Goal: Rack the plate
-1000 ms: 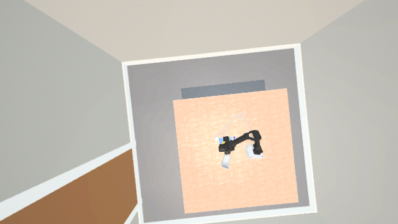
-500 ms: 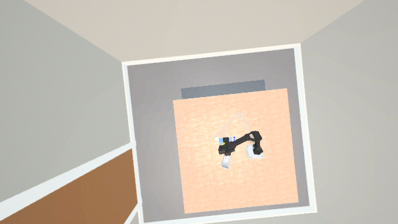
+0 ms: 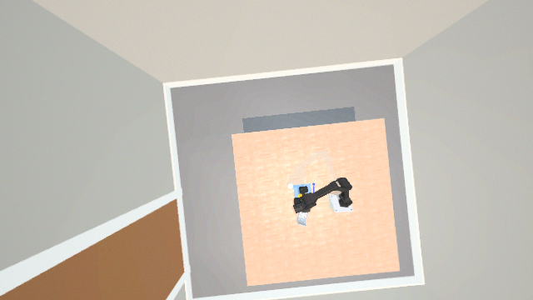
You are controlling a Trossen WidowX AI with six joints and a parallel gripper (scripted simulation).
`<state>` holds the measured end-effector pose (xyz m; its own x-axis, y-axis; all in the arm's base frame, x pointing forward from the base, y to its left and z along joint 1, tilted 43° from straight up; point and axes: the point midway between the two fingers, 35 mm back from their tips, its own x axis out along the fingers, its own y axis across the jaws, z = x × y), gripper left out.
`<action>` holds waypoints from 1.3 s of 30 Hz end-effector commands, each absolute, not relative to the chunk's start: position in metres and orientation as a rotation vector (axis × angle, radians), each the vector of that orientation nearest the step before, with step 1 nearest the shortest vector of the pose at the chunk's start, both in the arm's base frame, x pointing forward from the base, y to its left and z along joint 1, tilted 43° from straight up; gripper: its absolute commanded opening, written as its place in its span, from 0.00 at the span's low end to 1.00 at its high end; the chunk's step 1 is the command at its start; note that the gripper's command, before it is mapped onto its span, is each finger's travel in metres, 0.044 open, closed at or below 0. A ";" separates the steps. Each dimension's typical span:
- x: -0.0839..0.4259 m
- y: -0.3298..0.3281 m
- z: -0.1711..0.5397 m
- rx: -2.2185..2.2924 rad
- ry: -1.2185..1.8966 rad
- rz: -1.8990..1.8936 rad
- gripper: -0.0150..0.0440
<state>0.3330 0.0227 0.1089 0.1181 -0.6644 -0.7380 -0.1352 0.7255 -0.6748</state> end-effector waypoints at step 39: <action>0.268 0.145 0.084 -0.370 1.290 -0.711 0.25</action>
<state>0.2700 0.1439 0.0870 0.1139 -0.6660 -0.7372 0.2463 0.7378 -0.6285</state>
